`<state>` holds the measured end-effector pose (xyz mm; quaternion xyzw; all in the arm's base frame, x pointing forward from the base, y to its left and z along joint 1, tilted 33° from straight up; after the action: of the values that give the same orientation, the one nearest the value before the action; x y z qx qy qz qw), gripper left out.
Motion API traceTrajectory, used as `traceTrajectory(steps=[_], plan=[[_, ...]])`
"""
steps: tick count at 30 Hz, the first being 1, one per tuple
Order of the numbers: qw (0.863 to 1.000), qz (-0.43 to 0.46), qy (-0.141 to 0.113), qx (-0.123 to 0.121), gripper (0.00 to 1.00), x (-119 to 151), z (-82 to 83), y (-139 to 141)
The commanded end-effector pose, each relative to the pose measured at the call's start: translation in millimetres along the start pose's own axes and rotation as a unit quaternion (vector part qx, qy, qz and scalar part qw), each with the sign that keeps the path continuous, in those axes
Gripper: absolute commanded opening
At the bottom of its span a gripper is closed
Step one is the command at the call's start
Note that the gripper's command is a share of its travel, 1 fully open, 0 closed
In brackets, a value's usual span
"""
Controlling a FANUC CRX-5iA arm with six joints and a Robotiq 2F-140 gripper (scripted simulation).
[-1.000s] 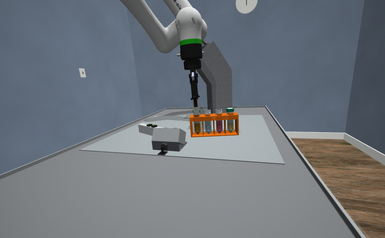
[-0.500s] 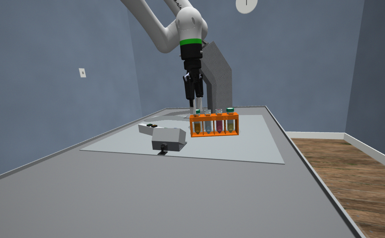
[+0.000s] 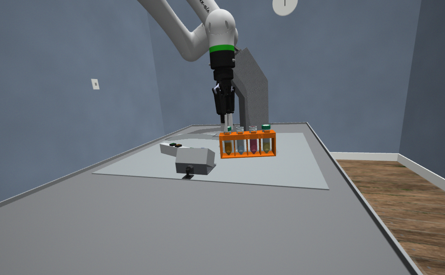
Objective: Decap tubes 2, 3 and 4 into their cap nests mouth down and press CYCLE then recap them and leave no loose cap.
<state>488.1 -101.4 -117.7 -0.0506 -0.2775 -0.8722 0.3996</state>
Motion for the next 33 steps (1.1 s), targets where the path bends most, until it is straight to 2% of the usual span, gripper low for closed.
traceTrajectory(steps=[1,5,9,11,12,16,21,22,25,33], plan=[[1.000,0.000,0.000,0.000,0.00,0.0,-0.1,0.1],[0.995,0.100,0.000,0.000,0.00,0.0,0.1,0.1],[0.980,0.199,0.000,0.000,0.00,0.0,0.2,0.1],[0.980,0.199,0.000,0.000,0.00,0.0,0.2,0.1],[0.975,0.223,0.000,0.000,0.00,0.0,0.2,0.1],[0.948,0.319,0.000,0.000,0.00,0.0,0.3,0.1],[0.904,0.427,0.000,0.001,0.00,0.1,0.4,-0.1],[0.901,0.435,0.000,0.000,0.00,0.0,0.4,0.1],[0.866,0.500,0.000,0.000,0.00,0.0,0.5,0.1],[0.866,0.500,0.000,0.000,0.00,0.0,0.5,0.1]])
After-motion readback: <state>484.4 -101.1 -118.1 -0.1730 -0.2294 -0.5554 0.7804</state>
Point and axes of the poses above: the point where the finger pads meet when closed, its own z axis back along the fingers, its own y axis across the jaws, x = y × z, the point moved 9 cm from there along z, back along the fingers, and after that the axes turned 14 degrees about -z, right-handed, at the moved point
